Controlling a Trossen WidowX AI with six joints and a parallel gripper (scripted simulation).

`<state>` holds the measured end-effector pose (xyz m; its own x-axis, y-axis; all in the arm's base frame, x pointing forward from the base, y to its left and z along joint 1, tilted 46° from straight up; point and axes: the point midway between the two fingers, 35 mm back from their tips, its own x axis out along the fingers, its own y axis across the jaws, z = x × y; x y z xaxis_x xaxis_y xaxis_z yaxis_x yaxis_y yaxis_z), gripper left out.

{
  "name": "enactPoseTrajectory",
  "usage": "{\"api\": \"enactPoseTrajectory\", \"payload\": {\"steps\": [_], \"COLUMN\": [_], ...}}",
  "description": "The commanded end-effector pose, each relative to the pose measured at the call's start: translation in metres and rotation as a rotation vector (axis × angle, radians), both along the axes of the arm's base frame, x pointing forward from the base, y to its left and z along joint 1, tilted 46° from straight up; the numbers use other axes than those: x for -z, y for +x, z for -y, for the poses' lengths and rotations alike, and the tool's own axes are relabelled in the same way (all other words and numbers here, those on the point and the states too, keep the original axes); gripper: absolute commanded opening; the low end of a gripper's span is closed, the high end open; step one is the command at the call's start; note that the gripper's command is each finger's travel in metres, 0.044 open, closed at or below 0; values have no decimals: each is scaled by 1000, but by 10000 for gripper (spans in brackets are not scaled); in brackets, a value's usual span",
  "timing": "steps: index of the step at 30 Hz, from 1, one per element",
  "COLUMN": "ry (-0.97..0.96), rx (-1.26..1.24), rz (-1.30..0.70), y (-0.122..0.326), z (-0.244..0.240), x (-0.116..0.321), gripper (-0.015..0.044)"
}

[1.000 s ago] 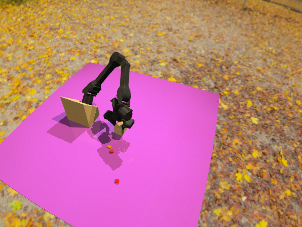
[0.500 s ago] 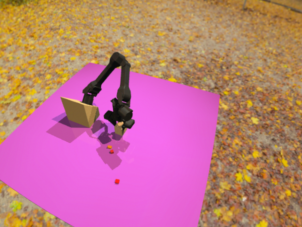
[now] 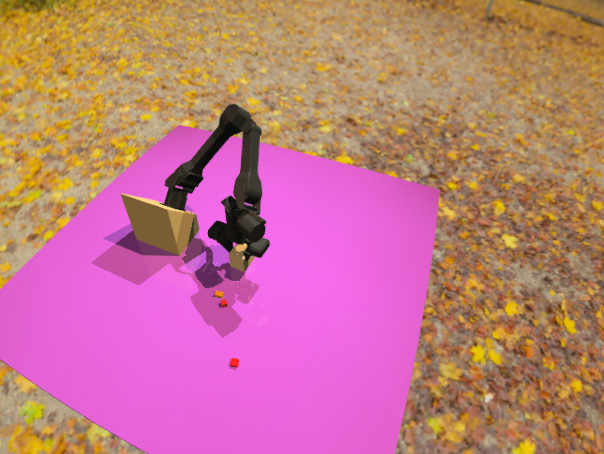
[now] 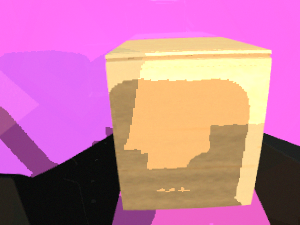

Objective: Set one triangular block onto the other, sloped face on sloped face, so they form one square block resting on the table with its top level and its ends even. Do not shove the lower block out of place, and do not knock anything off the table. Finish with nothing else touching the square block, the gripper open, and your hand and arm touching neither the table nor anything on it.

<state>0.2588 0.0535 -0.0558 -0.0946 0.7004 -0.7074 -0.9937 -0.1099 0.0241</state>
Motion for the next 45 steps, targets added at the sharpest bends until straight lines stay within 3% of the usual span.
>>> {"api": "enactPoseTrajectory", "payload": {"steps": [1, 14, 31, 40, 45], "ry": [5, 5, 0, -1, -10], "rx": [4, 5, 1, 1, 3], "rz": [0, 0, 0, 0, 0], "y": [0, 0, 0, 1, 12], "z": [-1, -1, -1, 1, 50], "x": [0, 0, 0, -1, -46], "gripper": [0, 0, 440, 440, 440]}}
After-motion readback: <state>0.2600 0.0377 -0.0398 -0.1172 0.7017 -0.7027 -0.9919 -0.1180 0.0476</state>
